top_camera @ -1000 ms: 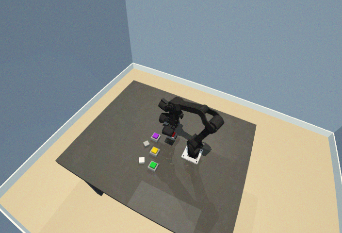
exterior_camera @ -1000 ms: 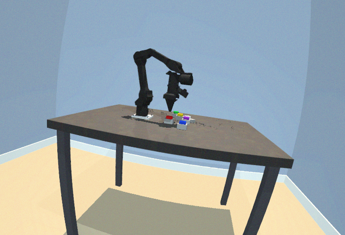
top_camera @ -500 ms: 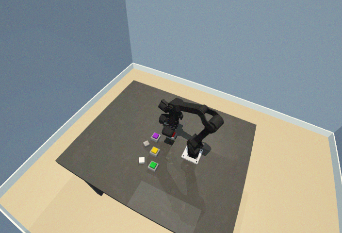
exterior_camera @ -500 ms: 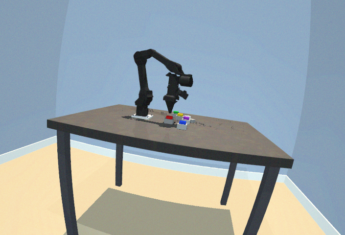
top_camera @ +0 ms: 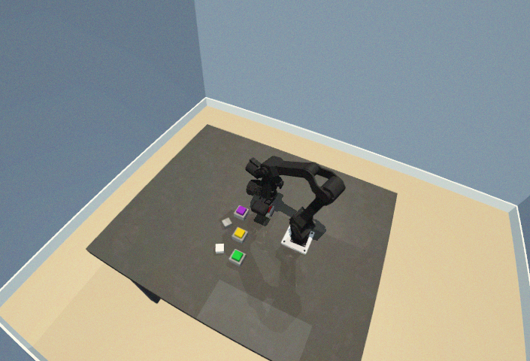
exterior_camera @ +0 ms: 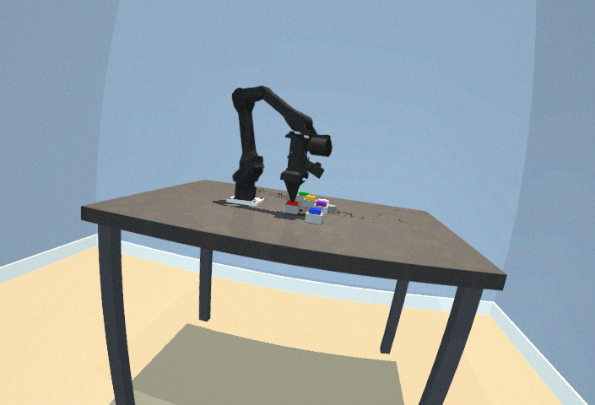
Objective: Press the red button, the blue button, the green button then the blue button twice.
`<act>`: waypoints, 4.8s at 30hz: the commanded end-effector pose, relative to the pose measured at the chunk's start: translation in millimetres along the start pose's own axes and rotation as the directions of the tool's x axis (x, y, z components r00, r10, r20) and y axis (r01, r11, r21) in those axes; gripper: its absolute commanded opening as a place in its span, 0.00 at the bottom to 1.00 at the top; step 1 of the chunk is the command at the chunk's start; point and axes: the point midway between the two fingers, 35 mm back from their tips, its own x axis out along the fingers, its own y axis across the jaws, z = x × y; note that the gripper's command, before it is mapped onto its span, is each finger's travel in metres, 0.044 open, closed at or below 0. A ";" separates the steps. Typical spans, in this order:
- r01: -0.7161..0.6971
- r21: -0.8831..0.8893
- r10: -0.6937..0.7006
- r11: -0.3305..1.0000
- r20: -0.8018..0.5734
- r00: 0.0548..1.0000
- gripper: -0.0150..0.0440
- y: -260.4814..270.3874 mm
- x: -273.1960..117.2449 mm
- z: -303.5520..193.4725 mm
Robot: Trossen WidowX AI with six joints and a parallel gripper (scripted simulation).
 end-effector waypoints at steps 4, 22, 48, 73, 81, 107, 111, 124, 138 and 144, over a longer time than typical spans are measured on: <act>-0.007 -0.005 0.007 1.000 -0.007 1.000 0.29 0.9 4.5 -0.7; -0.006 -0.004 0.006 1.000 -0.006 1.000 0.29 0.4 -22.1 0.0; -0.003 -0.005 0.003 1.000 -0.003 1.000 0.29 -42.3 -97.7 45.4; 0.001 -0.005 -0.001 1.000 0.000 1.000 0.29 -95.5 -30.1 83.9; 0.001 -0.005 -0.001 1.000 0.000 1.000 0.29 -95.7 -19.5 84.2; 0.001 -0.005 -0.001 1.000 0.000 1.000 0.29 -95.5 4.0 83.8; 0.001 -0.005 -0.001 1.000 0.000 1.000 0.29 -95.5 4.0 83.8; 0.001 -0.005 -0.001 1.000 0.000 1.000 0.29 -95.5 -30.1 83.9; 0.001 -0.005 -0.001 1.000 0.000 1.000 0.29 -95.4 -91.8 83.9; 0.000 -0.005 0.000 1.000 0.004 1.000 0.29 -74.7 -92.2 92.8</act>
